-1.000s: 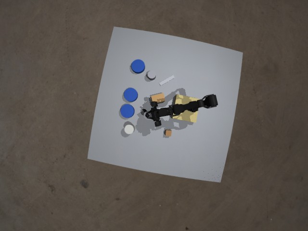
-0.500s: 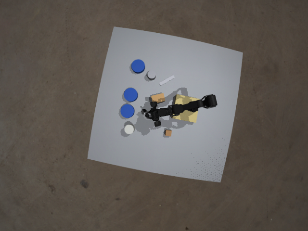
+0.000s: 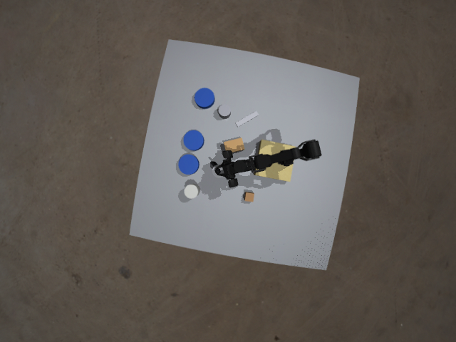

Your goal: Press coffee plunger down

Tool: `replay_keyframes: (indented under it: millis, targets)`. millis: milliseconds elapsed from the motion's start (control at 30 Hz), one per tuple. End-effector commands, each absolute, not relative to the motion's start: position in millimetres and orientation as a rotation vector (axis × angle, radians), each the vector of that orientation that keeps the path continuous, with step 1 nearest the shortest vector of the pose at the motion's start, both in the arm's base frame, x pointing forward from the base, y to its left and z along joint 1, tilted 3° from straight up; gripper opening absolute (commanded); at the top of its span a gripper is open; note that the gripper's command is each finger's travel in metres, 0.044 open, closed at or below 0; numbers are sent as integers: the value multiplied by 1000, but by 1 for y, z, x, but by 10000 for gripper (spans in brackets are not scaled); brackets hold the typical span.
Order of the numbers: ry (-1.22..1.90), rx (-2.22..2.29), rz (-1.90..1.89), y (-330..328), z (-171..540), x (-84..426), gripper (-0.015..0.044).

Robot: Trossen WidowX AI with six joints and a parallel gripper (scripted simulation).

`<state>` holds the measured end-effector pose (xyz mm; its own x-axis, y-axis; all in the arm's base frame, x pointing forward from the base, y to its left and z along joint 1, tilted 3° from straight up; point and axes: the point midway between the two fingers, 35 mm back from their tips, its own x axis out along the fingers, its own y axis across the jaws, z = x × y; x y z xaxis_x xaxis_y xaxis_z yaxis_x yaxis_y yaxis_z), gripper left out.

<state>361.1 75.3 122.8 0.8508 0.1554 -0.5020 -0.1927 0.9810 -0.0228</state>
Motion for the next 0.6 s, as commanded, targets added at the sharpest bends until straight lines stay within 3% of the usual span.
replay_keyframes:
  millis: [0,33,433,567]
  targets:
    - [524,-73,183,75,122,361,119]
    - [524,-73,183,75,122,361,119]
    - [524,-73,183,75,122,361,434]
    - [524,-74,184,75,125,361,440]
